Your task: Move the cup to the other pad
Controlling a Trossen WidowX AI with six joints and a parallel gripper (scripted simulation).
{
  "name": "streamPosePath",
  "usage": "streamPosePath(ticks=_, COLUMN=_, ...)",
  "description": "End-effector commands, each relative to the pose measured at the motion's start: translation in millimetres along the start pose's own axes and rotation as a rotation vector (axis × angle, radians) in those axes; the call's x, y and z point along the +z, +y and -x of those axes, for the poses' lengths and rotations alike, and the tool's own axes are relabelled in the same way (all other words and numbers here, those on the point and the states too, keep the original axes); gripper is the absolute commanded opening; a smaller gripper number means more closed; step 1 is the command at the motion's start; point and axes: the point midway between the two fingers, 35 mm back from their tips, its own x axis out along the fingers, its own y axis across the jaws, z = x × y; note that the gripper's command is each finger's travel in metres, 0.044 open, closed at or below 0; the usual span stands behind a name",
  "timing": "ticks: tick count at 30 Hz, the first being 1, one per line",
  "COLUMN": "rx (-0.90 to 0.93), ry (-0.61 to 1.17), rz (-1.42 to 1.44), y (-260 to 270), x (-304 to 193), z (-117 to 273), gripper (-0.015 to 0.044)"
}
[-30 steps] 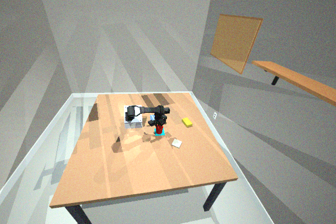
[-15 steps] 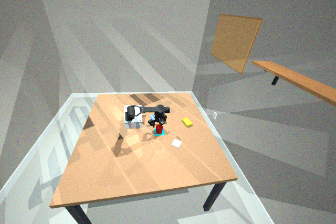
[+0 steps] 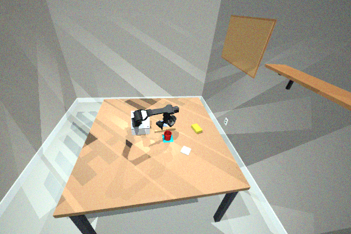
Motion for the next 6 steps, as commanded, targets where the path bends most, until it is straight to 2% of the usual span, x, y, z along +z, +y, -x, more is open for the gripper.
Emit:
streamPosePath(ticks=1, rx=-0.005, ry=0.004, rz=-0.005, y=0.2, x=0.1, z=6.3, gripper=0.0440)
streamPosePath(ticks=6, rx=0.001, ry=-0.001, rz=0.000, y=0.1, x=0.1, z=1.9, gripper=0.0440)
